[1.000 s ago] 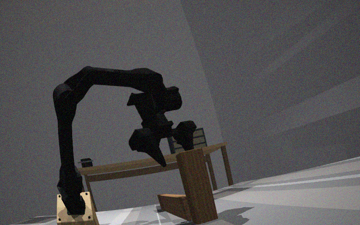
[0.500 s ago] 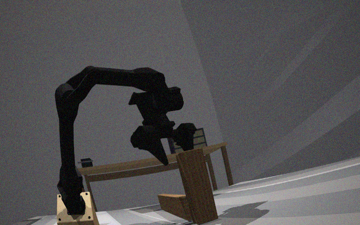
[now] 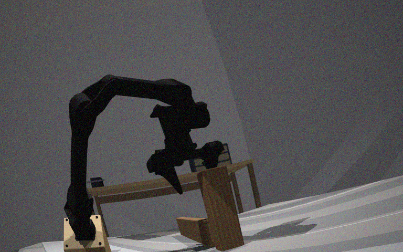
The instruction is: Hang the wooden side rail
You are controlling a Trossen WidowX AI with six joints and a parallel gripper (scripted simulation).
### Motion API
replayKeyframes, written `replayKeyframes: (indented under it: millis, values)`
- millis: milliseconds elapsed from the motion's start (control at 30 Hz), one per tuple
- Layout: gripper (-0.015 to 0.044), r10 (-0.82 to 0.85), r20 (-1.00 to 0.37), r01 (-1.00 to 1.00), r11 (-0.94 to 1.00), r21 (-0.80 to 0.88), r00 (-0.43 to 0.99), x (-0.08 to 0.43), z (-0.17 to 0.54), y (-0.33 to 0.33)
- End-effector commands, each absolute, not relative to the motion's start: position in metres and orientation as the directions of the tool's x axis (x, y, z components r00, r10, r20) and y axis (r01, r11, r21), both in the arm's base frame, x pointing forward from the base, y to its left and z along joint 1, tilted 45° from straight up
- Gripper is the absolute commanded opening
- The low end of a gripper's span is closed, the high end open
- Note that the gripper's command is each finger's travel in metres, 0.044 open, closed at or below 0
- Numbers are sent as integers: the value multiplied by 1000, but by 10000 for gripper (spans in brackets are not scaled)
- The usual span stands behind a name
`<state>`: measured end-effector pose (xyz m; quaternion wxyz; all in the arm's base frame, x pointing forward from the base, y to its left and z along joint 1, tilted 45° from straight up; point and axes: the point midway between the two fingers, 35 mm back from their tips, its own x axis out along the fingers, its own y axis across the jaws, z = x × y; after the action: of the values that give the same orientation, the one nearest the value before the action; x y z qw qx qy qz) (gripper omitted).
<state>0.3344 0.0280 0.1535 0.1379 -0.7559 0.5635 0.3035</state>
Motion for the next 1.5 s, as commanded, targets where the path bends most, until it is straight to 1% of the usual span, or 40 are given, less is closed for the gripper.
replayKeyframes:
  millis: [0,67,300,433,667,1467]
  values:
    - [440,-711,-698,-991,-135,21,82,333,124,43]
    - [440,-698,-713,-996,-91,2,62,332,119,46]
    - [440,-698,-713,-996,-91,2,62,332,118,44]
    - [440,-699,-713,-996,-91,1,63,334,96,23]
    - [440,-699,-712,-996,-91,1,63,335,85,11]
    - [440,-698,-713,-996,-91,0,64,339,59,-13]
